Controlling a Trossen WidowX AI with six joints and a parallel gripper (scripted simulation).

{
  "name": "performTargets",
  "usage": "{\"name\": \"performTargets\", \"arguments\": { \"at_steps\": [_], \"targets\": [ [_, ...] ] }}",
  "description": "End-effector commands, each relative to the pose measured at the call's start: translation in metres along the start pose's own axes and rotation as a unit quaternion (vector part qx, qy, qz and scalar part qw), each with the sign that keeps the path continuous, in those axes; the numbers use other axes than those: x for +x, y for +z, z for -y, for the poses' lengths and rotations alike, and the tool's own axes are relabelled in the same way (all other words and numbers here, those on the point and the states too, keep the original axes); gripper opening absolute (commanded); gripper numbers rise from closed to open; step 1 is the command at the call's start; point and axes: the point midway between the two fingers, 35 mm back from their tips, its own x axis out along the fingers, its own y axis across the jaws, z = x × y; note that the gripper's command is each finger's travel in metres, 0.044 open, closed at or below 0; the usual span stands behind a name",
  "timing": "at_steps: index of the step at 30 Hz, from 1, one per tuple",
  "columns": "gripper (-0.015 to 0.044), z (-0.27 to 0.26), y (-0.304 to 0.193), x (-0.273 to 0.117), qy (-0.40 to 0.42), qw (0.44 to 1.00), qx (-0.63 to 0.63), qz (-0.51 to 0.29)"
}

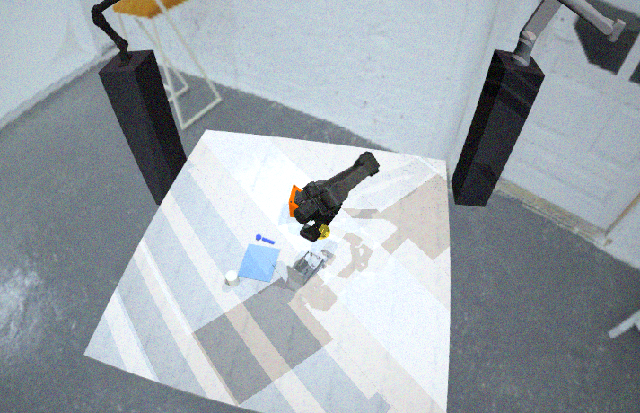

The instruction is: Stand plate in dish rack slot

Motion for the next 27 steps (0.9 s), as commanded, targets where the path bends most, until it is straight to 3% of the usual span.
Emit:
{"name": "performTargets", "arguments": {
  "at_steps": [1,27],
  "targets": [
    [0.0,0.003,-0.001,0.002,-0.002,1.0,0.01,-0.001],
    [0.0,0.011,0.046,0.051,0.007,0.936,-0.204,0.288]
  ]
}}
